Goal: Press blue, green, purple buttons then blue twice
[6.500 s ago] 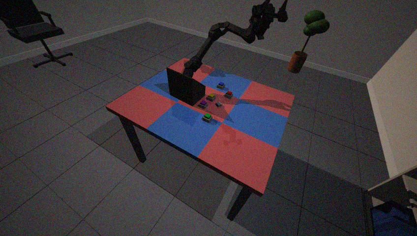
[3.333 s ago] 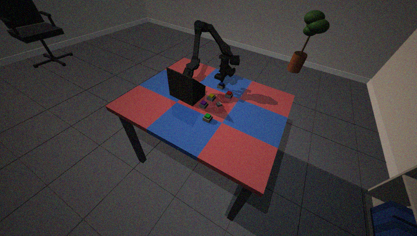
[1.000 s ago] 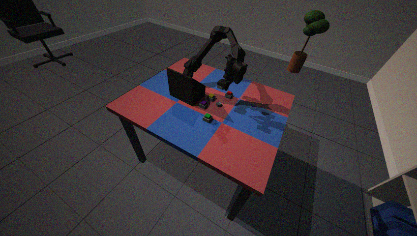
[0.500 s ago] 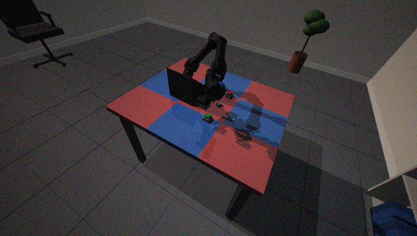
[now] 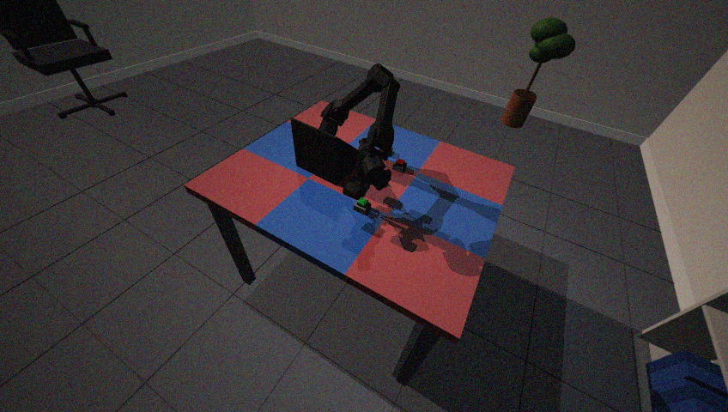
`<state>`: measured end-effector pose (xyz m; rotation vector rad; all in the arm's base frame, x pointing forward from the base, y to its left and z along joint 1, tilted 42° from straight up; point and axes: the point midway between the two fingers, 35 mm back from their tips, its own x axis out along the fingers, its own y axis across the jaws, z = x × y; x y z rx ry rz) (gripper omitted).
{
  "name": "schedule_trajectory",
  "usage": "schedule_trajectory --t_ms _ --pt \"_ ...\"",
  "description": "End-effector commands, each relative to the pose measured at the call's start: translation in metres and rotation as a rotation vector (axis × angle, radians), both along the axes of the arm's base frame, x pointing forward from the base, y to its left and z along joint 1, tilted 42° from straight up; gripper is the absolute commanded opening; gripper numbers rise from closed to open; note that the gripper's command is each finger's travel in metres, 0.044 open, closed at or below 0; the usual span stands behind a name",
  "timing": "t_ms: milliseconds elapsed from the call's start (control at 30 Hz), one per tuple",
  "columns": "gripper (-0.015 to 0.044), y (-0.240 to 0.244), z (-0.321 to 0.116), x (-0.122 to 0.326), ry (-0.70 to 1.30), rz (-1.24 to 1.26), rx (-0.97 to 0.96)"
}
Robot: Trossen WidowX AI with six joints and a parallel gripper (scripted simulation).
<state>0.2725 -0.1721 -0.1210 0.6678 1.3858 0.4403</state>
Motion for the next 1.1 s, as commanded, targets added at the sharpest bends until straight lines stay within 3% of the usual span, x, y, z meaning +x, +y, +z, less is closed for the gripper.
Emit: schedule_trajectory --t_ms 0,1067 --pt "0.002 0.001 -0.002 0.002 -0.01 -0.014 -0.004" --pt "0.002 0.02 -0.024 0.007 -0.011 -0.014 -0.003"
